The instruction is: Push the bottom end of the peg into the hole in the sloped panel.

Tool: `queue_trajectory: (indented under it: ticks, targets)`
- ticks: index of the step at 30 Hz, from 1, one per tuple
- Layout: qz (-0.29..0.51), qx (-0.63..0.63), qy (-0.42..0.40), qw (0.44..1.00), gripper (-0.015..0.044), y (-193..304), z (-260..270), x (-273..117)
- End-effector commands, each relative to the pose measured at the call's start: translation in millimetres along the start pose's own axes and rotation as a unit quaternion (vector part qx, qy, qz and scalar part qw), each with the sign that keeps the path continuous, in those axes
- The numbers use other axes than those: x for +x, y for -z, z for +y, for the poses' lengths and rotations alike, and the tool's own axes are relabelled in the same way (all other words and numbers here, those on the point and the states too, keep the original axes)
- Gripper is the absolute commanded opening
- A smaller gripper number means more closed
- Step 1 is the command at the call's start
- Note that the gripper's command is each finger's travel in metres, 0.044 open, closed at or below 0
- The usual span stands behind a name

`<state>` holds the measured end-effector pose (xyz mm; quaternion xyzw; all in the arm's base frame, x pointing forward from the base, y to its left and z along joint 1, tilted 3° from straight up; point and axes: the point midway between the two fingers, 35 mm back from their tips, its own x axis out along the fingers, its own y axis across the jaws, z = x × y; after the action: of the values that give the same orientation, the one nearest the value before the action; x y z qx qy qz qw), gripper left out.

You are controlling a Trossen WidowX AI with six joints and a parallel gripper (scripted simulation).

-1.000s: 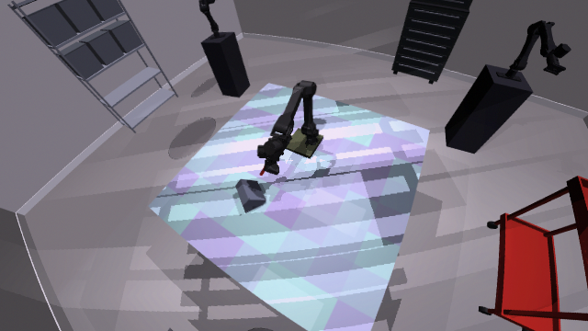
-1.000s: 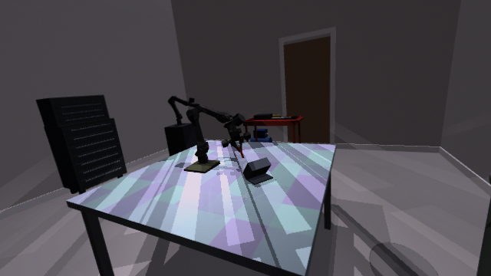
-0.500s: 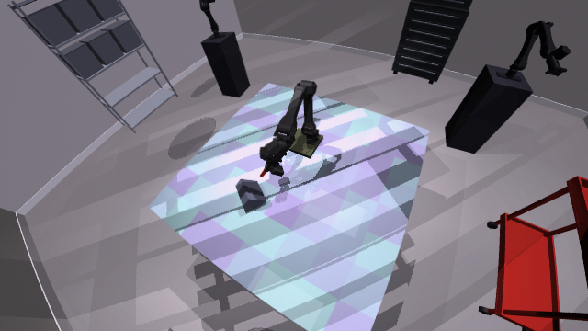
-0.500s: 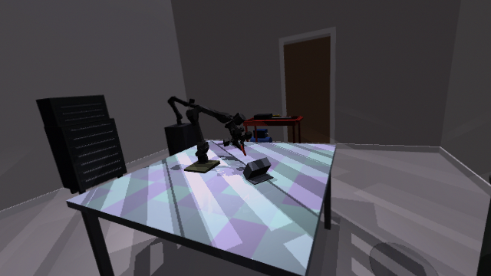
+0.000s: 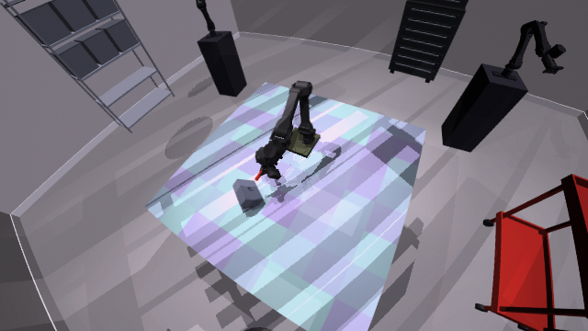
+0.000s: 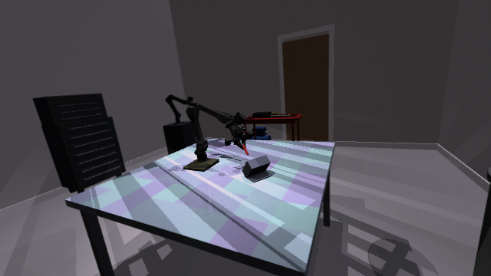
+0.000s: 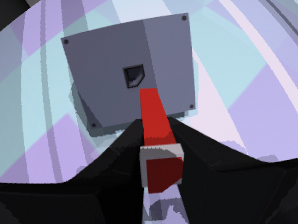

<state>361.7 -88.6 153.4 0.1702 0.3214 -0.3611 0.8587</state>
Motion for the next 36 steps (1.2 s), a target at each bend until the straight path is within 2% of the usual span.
queue_trajectory:
  ticks: [1, 36]
  targets:
    - [-0.001, -0.014, 0.002, 1.000, 0.0000, 3, 0, 7]
    - [-0.026, -0.067, -0.007, 0.997, 0.0000, 2, 8, 39]
